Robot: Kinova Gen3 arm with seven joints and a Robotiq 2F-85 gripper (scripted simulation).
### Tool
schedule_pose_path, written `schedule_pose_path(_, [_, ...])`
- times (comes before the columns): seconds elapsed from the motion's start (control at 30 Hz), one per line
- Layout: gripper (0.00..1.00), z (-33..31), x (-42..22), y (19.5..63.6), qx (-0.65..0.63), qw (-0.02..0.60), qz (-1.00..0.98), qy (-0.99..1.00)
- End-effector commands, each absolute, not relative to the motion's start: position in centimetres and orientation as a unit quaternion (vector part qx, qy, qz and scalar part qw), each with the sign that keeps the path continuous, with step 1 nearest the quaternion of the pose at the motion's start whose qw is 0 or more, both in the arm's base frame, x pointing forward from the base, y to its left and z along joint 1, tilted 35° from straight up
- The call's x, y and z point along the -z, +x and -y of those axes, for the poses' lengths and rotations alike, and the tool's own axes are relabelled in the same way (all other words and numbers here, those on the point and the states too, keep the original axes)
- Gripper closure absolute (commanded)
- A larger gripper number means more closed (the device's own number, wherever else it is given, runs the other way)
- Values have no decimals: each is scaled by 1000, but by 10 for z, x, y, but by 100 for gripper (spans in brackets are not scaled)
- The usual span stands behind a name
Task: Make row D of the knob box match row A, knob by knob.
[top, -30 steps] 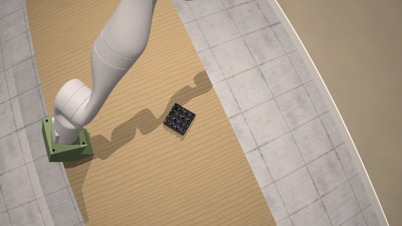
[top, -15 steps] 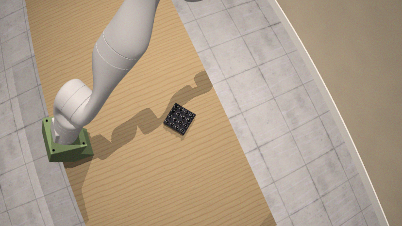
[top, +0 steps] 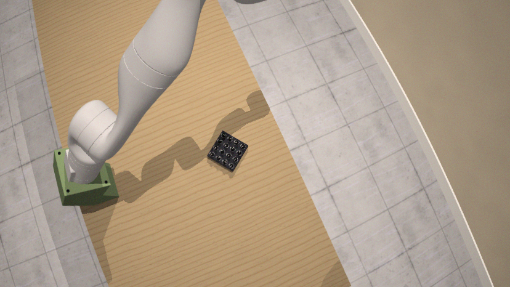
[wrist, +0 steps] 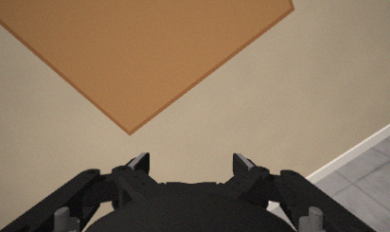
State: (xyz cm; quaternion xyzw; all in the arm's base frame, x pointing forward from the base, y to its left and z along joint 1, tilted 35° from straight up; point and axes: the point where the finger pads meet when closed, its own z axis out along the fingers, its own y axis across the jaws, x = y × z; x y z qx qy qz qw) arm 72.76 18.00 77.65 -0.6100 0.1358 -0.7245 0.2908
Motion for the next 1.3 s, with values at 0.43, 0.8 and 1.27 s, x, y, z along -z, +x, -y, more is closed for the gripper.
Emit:
schedule_pose_path(0.43, [0,-164,-723,744,709,274,-151,-632])
schedule_pose_path(0.8, [0,-157,-695,751,701,266,-159,-643])
schedule_pose_path(1.27, [0,-141,-637,761,682,249,-174,-665])
